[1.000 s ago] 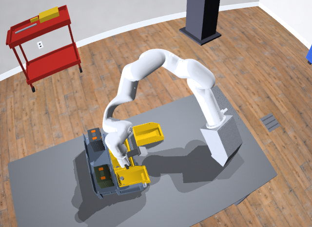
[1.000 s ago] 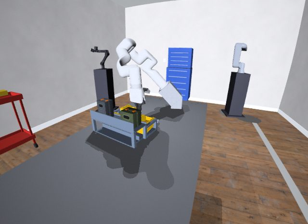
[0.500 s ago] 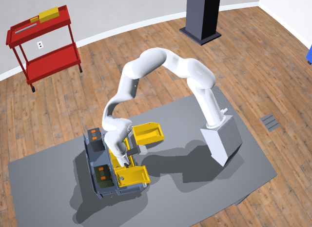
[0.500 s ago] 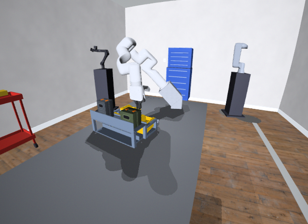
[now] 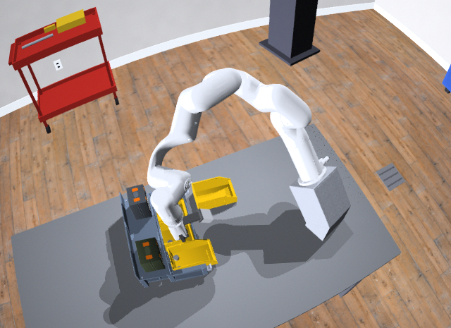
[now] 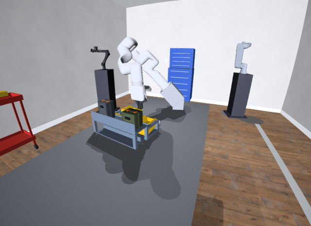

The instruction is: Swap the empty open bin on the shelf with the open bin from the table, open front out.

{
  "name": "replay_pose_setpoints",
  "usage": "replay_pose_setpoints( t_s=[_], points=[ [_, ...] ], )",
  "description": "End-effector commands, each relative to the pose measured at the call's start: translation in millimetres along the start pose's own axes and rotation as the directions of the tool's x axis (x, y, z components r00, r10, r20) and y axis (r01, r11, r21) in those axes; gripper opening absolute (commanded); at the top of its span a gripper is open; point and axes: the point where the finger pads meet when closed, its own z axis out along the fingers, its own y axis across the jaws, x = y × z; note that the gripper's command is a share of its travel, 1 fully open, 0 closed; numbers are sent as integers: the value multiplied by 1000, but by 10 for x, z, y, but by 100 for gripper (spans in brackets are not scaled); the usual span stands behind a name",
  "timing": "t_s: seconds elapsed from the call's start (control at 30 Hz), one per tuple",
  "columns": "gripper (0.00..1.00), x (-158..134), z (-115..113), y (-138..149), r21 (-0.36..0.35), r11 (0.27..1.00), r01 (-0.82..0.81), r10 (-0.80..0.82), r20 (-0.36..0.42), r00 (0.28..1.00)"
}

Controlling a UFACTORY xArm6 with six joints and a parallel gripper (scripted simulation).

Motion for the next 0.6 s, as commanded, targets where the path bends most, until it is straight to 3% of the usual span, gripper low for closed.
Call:
replay_pose_setpoints(
  t_s=[0.0,0.17,0.2,0.57],
  points=[
    [10,-11,-22,3,-2,1000,-1,1,3,1000],
    [10,-11,-23,3,-2,1000,-1,1,3,1000],
    [0,-11,-23,3,-2,1000,-1,1,3,1000],
    [0,-11,-23,3,-2,1000,-1,1,3,1000]
  ],
)
